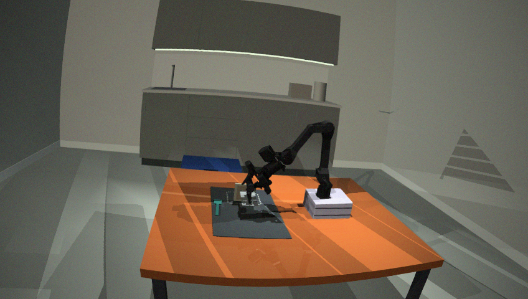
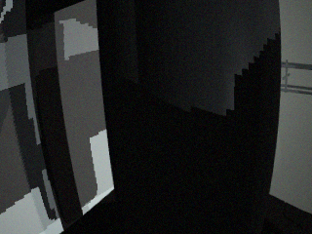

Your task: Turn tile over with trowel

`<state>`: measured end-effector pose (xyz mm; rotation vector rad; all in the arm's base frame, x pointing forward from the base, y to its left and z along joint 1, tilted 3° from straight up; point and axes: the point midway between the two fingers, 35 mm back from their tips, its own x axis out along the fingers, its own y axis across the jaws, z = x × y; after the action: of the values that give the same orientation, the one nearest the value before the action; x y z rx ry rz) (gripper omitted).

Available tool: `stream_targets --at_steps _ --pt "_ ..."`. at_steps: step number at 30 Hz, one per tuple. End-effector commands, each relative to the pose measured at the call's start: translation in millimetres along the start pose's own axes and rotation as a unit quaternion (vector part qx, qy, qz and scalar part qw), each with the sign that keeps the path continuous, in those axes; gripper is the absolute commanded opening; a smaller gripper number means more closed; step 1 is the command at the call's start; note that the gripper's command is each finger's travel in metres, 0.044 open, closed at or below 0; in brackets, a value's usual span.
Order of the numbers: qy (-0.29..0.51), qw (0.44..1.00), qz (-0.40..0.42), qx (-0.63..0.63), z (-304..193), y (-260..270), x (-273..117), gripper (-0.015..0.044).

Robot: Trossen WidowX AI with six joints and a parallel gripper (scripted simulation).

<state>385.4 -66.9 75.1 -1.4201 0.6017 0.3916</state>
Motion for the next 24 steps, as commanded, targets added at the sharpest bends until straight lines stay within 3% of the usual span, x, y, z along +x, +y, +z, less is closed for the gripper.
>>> stream_targets --at_steps 1,15,24 --pt "0.0 1.0 -0.004 -0.001 -8.3 -2.8 0.1 0.0" --pt "0.0 1.0 -0.004 -0.002 -24.3 0.3 2.9 0.0" --pt "-0.001 1.0 -0.003 0.0 14.9 -15.4 -8.3 0.0"
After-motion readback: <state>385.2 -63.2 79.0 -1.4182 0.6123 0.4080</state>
